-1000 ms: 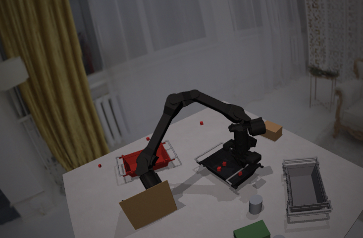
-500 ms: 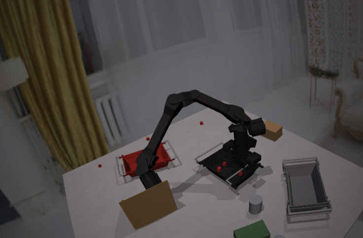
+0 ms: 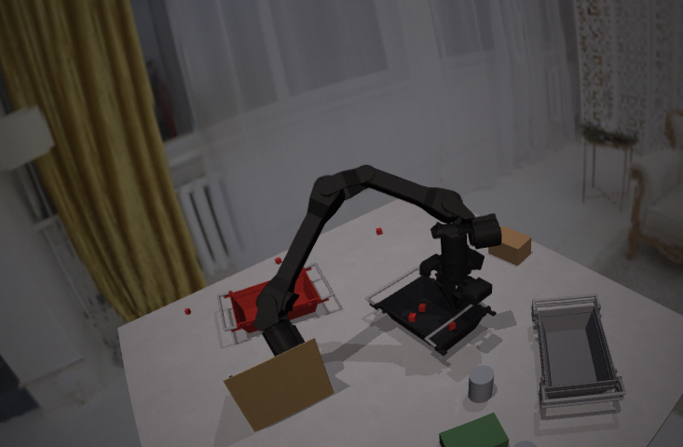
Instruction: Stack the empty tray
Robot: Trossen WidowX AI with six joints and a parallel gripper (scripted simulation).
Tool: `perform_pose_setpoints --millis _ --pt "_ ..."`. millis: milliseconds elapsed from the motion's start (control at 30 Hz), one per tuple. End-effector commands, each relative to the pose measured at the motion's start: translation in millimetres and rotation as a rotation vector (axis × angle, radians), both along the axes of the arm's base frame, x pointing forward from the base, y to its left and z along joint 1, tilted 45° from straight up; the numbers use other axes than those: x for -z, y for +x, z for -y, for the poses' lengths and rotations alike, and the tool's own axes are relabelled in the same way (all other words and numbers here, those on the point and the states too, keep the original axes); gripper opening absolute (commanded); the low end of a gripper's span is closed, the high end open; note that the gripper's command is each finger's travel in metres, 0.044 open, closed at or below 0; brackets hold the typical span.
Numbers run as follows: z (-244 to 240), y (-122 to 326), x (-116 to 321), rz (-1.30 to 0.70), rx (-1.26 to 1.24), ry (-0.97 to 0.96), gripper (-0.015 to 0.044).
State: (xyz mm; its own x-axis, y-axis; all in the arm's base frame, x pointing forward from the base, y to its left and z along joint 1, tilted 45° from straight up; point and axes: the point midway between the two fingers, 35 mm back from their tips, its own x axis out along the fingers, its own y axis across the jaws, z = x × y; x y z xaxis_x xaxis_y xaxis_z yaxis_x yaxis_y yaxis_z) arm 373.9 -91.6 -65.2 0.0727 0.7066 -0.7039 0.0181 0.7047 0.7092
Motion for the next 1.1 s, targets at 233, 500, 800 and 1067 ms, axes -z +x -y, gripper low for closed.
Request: perform_pose_setpoints --millis 233,500,800,1067 --pt "92 -17 -91 0.005 0.024 -0.006 0.0082" --pt "14 13 -91 -0.010 0.029 -0.045 0.0082" --pt "-115 18 -139 0.003 0.022 -0.047 0.0082" --pt "-183 0 -166 0.023 -0.002 0.002 0.0082"
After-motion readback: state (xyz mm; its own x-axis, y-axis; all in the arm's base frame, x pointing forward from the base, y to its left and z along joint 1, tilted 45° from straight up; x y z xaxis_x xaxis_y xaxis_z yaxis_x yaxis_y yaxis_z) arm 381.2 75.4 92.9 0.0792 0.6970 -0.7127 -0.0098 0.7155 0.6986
